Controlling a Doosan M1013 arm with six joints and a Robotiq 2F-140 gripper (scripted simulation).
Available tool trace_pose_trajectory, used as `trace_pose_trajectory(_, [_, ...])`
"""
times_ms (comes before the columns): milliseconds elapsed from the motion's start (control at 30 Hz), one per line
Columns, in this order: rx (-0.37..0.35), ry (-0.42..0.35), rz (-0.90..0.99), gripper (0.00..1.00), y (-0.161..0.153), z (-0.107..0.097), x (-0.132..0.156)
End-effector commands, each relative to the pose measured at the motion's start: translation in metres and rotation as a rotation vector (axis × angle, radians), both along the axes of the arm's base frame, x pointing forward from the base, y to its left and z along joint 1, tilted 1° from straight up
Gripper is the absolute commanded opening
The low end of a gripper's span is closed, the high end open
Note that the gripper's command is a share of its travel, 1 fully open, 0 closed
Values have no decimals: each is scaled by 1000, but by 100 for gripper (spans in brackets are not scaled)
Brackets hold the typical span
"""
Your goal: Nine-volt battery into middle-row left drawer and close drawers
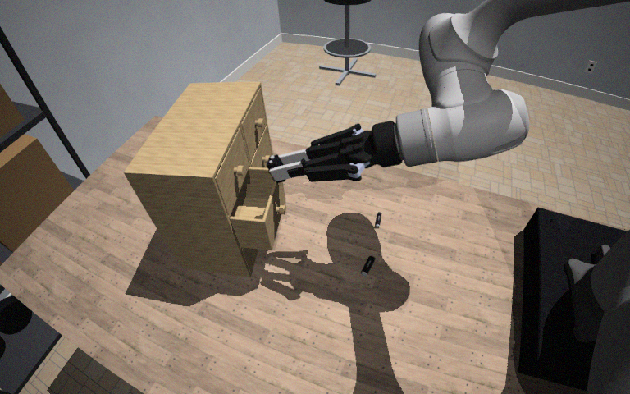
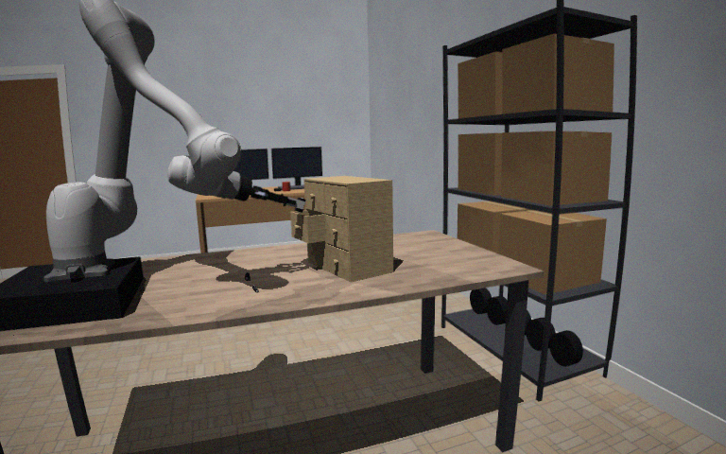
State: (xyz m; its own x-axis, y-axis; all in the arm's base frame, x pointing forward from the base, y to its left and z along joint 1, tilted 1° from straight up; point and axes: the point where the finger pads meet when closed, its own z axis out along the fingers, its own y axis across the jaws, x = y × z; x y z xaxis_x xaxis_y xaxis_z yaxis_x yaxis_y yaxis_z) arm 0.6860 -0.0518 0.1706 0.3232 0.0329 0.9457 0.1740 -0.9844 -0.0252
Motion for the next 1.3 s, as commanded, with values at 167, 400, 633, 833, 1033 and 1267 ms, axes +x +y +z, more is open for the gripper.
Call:
trace_pose_trajectory(167, [-6,3,0,14,4,-2,26])
trace_pose_trajectory(400, [-6,3,0,14,6,-2,39])
trace_pose_trajectory(633, [-6,3,0,14,7,-2,43])
trace_pose_trajectory(833, [-6,3,0,14,7,-2,43])
trace_pose_trajectory(1033, [-6,3,0,14,7,-2,43])
trace_pose_trajectory(1267, [-6,3,0,14,7,-2,43])
